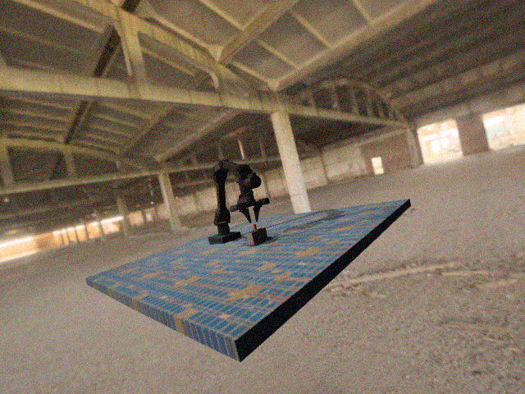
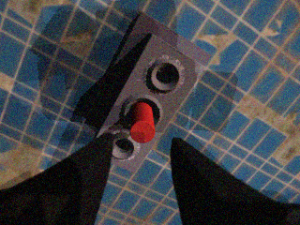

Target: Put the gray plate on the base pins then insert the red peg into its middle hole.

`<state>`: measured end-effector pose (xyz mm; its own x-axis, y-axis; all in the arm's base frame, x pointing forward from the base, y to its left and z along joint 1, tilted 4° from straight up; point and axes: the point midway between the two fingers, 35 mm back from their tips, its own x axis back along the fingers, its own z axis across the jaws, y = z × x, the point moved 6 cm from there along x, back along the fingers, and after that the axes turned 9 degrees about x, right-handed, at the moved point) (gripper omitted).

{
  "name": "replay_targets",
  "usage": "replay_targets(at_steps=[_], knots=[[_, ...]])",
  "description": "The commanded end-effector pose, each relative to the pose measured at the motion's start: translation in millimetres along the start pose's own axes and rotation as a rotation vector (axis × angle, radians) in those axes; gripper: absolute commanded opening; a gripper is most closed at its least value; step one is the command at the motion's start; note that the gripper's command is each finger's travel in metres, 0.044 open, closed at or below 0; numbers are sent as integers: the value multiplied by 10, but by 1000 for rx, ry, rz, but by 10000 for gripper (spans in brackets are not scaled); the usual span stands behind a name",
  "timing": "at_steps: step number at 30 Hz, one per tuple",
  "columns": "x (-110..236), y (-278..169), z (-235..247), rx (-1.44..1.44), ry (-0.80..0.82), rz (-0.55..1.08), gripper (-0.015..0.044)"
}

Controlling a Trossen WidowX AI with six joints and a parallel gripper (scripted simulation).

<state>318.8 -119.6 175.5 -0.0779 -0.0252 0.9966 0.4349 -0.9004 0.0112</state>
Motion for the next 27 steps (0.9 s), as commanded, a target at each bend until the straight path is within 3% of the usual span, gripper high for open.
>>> replay_targets(at_steps=[1, 27], knots=[[19, 4, 0, 1, 1, 3, 150], [206, -7, -77, 1, 1, 6, 150]])
